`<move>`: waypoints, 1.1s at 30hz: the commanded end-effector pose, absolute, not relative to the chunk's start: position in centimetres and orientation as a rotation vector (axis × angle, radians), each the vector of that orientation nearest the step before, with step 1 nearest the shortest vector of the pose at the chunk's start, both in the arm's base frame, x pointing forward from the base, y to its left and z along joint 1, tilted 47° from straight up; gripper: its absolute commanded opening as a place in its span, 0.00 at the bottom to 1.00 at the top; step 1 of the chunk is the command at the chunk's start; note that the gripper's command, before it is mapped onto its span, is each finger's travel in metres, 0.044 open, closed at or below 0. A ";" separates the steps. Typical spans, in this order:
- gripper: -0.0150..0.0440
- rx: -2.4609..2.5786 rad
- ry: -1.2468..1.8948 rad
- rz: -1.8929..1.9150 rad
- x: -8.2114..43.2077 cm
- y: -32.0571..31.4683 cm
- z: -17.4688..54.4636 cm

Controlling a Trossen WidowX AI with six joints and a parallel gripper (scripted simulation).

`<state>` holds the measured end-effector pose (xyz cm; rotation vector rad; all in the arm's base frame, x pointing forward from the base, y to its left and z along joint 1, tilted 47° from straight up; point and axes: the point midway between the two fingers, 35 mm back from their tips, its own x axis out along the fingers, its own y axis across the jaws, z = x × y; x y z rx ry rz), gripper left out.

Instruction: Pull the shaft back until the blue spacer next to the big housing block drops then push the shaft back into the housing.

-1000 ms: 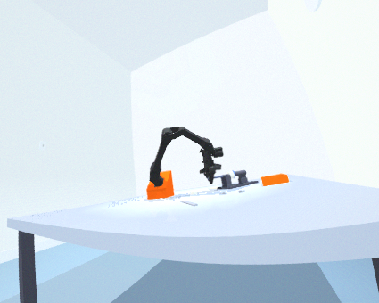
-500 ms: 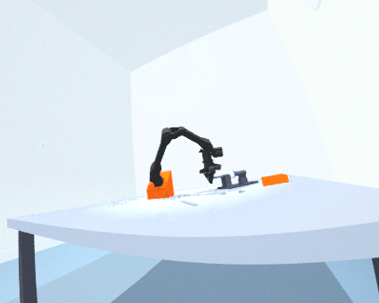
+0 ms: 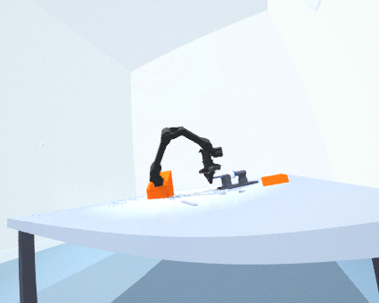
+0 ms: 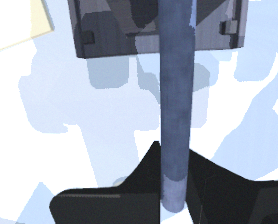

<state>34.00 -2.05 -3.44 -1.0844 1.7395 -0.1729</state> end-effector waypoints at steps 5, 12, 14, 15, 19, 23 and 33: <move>0.25 -1.088 1.739 -0.174 33.9 -2.1 -3.4; 0.25 -1.088 1.739 -0.174 33.8 -2.1 -3.3; 0.25 -1.088 1.739 -0.174 33.8 -2.1 -3.3; 0.25 -1.088 1.739 -0.174 33.8 -2.1 -3.3; 0.25 -1.088 1.739 -0.174 33.8 -2.2 -3.3; 0.25 -1.088 1.739 -0.174 33.7 -2.2 -3.3; 0.25 -1.088 1.739 -0.174 33.6 -2.2 -3.2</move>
